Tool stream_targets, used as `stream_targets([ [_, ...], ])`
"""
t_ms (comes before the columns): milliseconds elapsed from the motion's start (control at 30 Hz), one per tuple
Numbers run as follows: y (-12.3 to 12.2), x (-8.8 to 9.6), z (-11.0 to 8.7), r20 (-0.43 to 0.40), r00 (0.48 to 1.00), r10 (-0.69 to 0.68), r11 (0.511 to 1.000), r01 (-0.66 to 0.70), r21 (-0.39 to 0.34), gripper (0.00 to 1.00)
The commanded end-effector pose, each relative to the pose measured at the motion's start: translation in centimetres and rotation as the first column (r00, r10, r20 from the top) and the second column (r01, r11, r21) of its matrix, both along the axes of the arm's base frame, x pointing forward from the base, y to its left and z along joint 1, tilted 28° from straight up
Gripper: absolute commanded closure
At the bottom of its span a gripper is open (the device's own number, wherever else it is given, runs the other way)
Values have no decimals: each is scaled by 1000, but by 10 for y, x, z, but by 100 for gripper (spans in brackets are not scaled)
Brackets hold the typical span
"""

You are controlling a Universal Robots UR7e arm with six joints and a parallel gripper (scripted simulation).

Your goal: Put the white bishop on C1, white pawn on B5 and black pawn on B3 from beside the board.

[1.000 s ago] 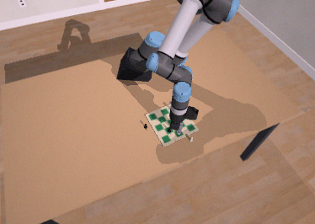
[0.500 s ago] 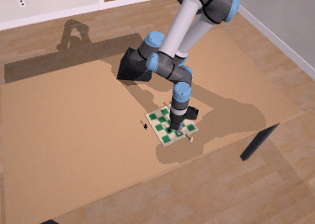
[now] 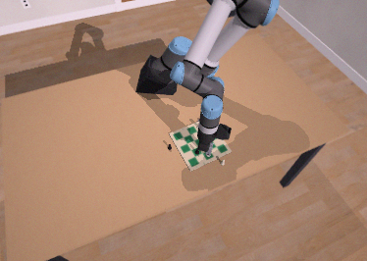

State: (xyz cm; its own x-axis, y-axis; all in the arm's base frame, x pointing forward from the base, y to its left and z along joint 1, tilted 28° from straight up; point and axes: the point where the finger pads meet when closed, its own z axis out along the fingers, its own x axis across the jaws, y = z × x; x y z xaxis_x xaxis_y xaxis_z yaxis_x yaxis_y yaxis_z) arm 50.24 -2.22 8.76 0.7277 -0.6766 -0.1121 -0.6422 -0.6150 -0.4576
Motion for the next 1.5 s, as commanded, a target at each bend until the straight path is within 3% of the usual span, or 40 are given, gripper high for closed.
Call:
stream_targets([
  [0,0,0,0,1,1000,0,1000,0,-1,100],
  [1467,1,1,-3,1,1000,0,1000,0,-1,100],
])
